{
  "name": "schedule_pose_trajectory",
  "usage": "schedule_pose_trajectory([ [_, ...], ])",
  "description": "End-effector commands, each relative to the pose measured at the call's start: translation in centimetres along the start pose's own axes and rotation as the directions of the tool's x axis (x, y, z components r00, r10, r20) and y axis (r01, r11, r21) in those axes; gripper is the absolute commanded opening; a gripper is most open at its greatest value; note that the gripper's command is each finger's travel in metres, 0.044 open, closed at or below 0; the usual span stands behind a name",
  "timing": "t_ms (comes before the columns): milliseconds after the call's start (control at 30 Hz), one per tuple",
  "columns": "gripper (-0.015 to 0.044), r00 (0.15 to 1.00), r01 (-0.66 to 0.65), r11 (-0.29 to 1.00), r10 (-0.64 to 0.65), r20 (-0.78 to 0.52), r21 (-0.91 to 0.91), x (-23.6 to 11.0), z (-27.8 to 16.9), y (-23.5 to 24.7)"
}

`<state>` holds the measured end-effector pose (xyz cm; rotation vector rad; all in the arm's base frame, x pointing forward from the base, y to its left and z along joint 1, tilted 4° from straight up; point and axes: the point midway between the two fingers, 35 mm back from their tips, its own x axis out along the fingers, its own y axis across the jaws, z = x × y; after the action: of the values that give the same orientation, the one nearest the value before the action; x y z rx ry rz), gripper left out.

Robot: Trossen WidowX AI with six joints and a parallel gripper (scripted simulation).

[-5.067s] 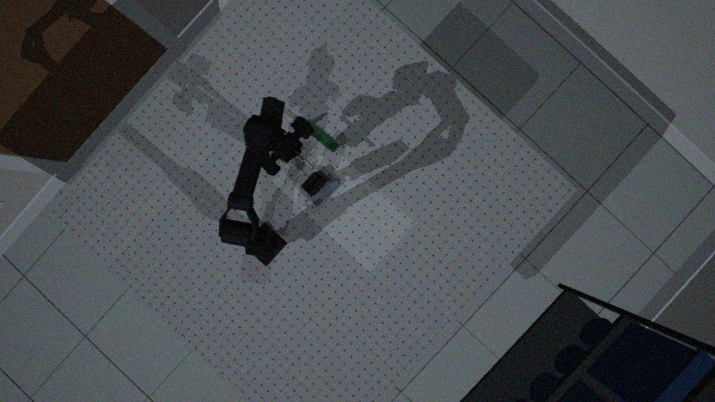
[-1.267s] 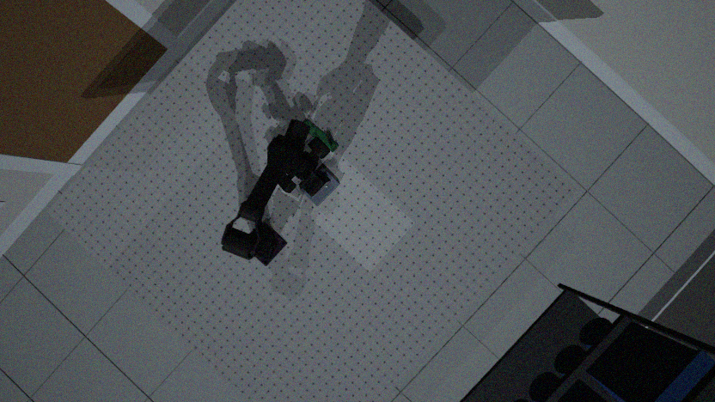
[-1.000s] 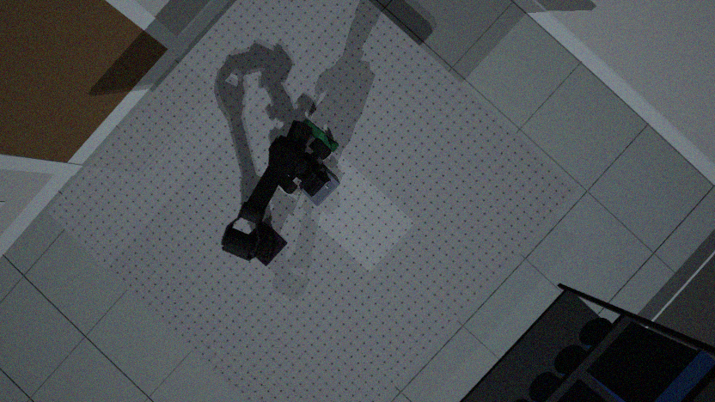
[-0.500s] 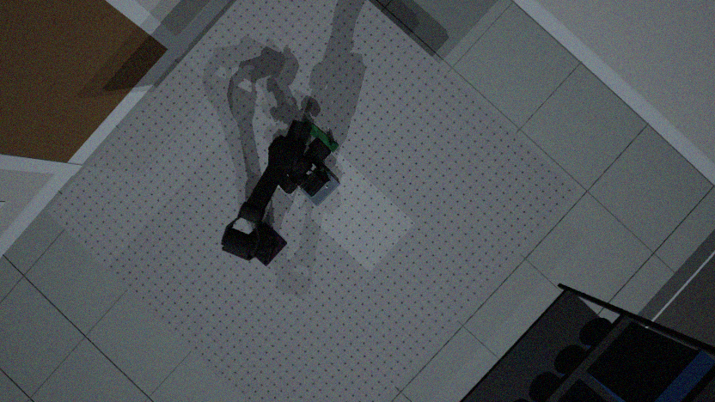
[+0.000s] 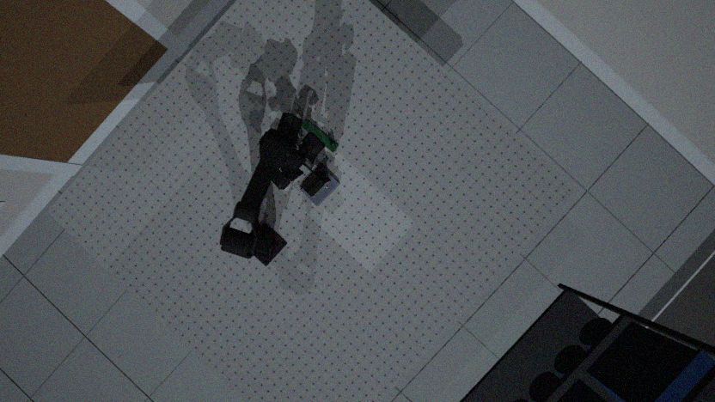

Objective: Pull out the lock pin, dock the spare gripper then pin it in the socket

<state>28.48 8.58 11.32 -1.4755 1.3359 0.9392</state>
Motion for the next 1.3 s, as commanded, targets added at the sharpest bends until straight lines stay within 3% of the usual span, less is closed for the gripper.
schedule_pose_trajectory([
  [0, 0.0200, 1.000, 0.000, 1.000, 0.000, 0.001, 0.000, -0.9, 0.4, -0.1],
  [767, 0.0200, 1.000, 0.011, 1.000, -0.011, 0.003, -0.005, -6.3, 2.1, -0.2],
  [1067, 0.0436, 1.000, 0.013, 1.000, -0.013, 0.003, -0.005, -5.7, 1.7, -0.2],
  [1267, 0.0440, 1.000, 0.013, 1.000, -0.013, 0.003, -0.005, -5.7, 1.7, -0.2],
])
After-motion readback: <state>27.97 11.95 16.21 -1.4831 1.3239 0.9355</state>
